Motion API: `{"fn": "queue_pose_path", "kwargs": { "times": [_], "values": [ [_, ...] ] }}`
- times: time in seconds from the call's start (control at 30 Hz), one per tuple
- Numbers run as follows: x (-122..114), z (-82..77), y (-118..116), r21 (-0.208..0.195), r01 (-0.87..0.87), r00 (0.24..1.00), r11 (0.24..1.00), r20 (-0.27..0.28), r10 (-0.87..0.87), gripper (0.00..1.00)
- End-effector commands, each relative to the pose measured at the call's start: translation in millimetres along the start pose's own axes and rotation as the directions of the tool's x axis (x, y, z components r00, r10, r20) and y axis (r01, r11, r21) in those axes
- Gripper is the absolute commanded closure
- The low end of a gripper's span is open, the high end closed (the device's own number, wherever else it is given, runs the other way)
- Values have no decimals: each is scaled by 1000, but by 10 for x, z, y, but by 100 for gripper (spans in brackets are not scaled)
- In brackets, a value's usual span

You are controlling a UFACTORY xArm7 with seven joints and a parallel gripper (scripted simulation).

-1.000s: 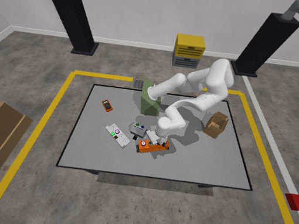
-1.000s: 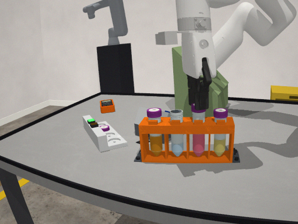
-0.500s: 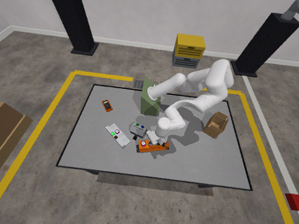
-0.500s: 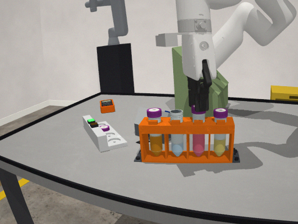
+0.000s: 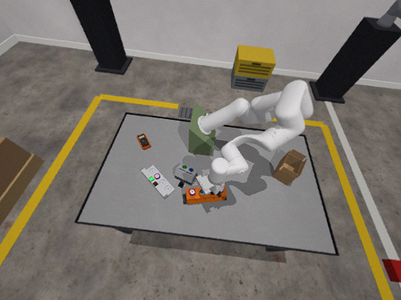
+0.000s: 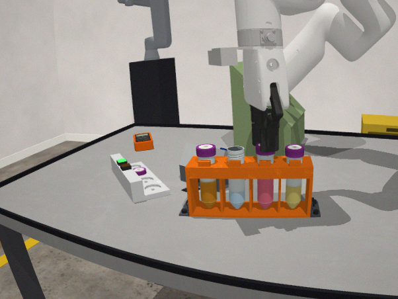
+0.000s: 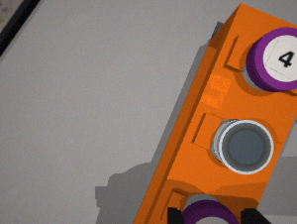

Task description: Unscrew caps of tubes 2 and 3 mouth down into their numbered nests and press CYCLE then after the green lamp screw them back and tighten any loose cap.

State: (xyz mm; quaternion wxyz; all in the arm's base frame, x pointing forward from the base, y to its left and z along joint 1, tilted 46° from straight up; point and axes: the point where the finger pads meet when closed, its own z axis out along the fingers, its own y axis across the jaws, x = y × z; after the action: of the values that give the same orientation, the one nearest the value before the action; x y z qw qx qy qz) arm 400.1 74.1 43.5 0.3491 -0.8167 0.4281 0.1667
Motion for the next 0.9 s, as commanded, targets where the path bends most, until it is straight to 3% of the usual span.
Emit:
{"fn": "queue_pose_path", "kwargs": {
  "times": [0.0, 0.23, 0.27, 0.87],
  "values": [
    [16, -10, -8, 3, 0, 1000, 1000, -4, 0, 100],
    [16, -9, -8, 3, 0, 1000, 1000, -4, 0, 100],
    [16, -9, -8, 3, 0, 1000, 1000, -4, 0, 54],
    [16, -9, -8, 4, 0, 1000, 1000, -4, 0, 54]
  ]
}}
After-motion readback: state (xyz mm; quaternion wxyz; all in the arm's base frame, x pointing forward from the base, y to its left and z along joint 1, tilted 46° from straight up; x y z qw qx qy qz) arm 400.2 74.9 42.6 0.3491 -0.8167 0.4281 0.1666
